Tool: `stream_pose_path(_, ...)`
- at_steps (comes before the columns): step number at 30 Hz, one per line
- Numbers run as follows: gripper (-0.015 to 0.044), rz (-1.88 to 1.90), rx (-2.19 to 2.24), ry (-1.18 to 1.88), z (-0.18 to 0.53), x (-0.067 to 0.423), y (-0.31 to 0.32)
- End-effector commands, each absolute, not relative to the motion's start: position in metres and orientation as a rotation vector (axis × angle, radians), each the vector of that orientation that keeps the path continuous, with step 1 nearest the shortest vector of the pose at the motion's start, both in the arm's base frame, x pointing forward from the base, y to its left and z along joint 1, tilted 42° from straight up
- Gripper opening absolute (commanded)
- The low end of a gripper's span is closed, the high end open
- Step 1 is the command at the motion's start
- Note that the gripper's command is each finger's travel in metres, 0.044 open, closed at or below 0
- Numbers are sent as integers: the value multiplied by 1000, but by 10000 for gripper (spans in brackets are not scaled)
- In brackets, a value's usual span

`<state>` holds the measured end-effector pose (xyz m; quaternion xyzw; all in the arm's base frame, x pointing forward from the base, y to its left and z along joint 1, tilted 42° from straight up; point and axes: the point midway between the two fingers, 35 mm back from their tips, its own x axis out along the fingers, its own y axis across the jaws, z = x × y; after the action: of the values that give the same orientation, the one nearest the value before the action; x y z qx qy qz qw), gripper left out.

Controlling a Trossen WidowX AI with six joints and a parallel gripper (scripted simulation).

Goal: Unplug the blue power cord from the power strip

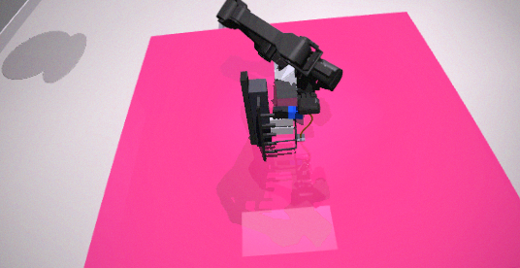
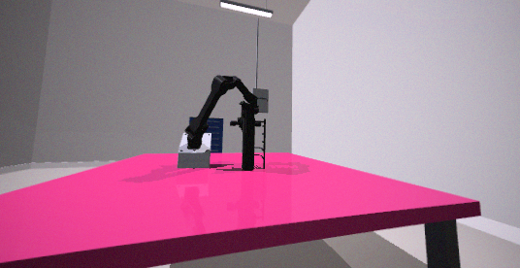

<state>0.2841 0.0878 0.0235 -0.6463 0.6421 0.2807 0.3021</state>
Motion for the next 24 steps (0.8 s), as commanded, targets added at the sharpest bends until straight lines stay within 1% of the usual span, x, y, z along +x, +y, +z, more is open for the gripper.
stream_pose_path(1,131,735,-1706,1713,25,285,82)
stream_pose_path(2,157,735,-1706,1713,25,285,82)
stream_pose_path(3,160,735,-1706,1713,25,285,82)
stream_pose_path(14,160,748,-1721,1708,30,285,89)
stream_pose_path(24,160,748,-1722,1708,36,284,83)
